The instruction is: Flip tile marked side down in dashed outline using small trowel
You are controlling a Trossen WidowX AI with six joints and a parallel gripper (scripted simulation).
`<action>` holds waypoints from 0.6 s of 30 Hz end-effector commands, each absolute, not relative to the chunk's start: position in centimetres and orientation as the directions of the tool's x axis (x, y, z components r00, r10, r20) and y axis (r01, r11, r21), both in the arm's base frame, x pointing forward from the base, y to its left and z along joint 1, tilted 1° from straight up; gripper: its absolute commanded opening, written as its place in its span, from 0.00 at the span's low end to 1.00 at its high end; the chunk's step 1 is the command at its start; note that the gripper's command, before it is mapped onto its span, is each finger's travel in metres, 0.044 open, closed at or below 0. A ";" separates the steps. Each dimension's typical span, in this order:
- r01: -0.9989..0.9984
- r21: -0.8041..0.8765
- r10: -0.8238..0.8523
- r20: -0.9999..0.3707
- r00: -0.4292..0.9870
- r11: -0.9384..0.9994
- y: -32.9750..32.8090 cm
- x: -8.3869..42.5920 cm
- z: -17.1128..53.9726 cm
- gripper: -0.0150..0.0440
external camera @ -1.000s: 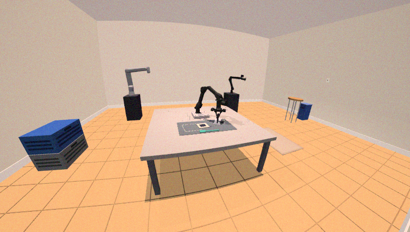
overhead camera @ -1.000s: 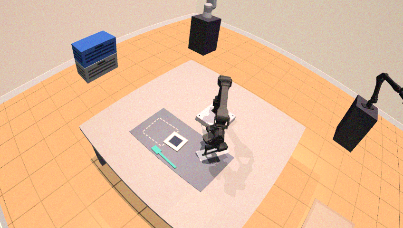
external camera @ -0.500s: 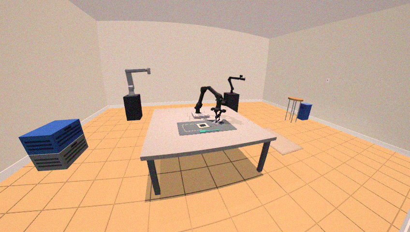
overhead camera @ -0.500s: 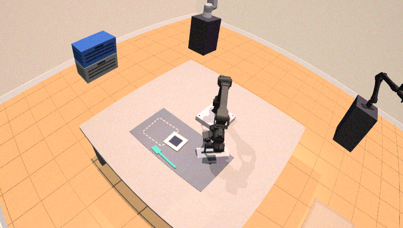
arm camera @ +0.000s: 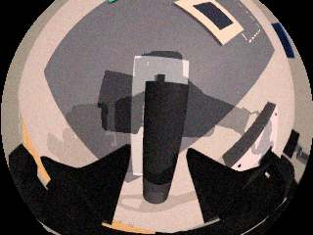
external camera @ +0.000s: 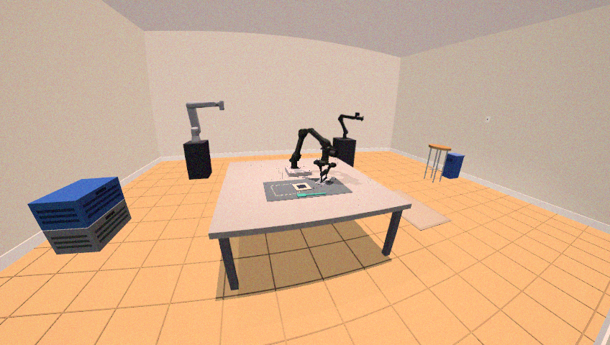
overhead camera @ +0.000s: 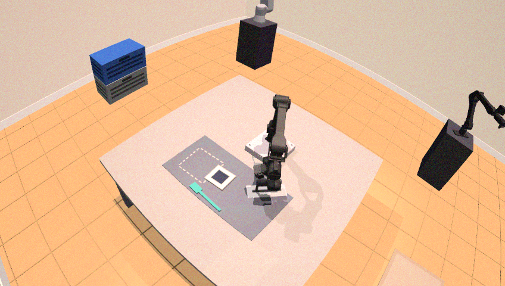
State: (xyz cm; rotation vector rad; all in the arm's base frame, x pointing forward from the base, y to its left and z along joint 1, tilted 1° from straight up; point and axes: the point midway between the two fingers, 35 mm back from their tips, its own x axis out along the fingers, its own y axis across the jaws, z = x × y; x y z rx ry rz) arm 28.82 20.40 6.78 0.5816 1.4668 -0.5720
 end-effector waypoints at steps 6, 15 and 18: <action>0.677 0.015 -0.003 -1.000 0.025 0.735 20.4 28.8 6.8 0.71; 0.693 0.015 -0.003 -1.000 0.025 0.721 20.2 28.4 11.3 0.71; 0.693 0.015 -0.003 -1.000 0.025 0.721 20.2 28.4 11.3 0.71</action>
